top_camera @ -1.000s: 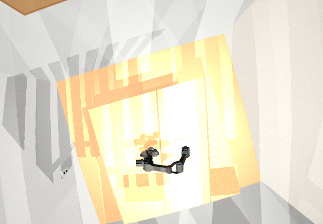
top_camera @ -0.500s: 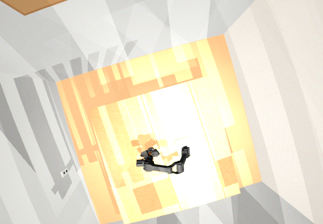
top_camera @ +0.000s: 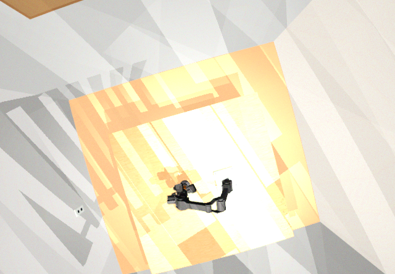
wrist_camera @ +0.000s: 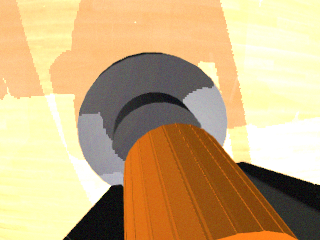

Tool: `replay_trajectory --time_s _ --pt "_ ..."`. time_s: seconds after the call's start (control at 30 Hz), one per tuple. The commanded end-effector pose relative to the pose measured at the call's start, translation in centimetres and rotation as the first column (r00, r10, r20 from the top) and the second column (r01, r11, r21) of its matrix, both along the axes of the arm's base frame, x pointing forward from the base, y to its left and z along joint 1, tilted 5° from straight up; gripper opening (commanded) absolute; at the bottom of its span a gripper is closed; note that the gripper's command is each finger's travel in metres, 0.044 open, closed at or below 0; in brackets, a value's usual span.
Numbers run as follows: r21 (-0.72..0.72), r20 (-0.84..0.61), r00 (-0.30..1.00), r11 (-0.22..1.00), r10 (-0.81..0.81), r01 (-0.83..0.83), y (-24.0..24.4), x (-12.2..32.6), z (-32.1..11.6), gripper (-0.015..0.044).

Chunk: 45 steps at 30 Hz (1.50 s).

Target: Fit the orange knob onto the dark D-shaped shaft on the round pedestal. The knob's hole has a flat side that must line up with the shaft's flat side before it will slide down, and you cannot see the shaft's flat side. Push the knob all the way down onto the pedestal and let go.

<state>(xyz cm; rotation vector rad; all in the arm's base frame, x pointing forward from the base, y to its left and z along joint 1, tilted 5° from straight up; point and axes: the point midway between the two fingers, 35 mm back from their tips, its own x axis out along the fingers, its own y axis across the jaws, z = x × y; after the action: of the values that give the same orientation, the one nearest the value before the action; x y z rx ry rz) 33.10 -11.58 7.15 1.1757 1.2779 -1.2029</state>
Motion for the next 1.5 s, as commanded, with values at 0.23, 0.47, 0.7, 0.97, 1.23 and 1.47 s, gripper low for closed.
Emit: replay_trajectory --time_s 0.23,0.47,0.7,0.97,1.23,1.47 --pt "-0.003 0.001 1.0 1.0 -0.016 0.016 -0.15 0.36 -0.19 0.0" --pt "-0.003 0.001 1.0 1.0 -0.016 0.016 -0.22 0.53 -0.33 0.0" --pt "-0.003 0.001 1.0 1.0 -0.016 0.016 -0.21 0.47 -0.46 0.0" --pt "-0.003 0.001 1.0 1.0 -0.016 0.016 -0.16 0.31 -0.52 0.0" --pt "-0.004 0.0 1.0 1.0 -0.025 0.025 -0.07 0.07 0.05 0.0" --pt "-0.013 -0.002 0.975 0.975 -0.223 0.223 -0.05 0.07 0.0 0.0"
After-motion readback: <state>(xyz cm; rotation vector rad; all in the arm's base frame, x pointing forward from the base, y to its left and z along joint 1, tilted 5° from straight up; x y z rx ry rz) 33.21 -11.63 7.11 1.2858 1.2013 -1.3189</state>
